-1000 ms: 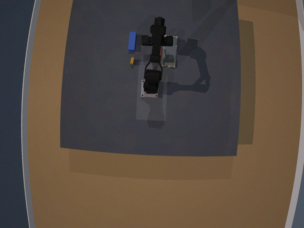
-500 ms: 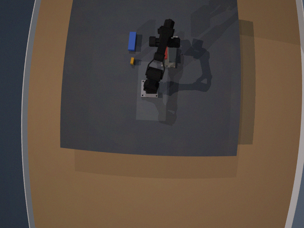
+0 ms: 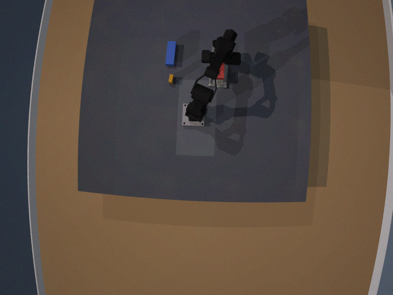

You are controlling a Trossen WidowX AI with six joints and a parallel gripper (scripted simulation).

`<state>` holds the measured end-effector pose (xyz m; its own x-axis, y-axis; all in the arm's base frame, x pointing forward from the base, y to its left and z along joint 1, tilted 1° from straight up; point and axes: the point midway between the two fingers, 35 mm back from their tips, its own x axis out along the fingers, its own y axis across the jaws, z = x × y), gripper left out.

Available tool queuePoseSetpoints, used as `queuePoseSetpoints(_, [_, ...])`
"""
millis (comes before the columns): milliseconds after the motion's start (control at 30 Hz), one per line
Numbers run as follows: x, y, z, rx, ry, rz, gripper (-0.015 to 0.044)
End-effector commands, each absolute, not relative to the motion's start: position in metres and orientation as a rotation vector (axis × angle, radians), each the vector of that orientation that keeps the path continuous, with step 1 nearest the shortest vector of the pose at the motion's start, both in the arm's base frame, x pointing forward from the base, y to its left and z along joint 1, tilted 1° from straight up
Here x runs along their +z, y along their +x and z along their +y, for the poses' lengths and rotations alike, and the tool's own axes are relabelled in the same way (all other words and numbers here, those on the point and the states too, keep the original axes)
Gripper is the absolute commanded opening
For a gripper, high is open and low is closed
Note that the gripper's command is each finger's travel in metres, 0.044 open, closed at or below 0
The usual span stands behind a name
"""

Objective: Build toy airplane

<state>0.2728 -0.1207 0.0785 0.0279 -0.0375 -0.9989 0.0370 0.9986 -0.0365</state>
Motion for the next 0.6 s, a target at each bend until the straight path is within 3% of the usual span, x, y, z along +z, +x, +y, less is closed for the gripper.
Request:
queuePoseSetpoints(0, [0.0745, 0.2715, -0.1253, -0.050, -0.003, 1.546, 0.0053])
queuePoseSetpoints(200, [0.0745, 0.2715, -0.1253, -0.050, -0.003, 1.546, 0.0195])
queuePoseSetpoints(567, [0.0744, 0.2715, -0.1252, -0.050, -0.003, 1.546, 0.0195])
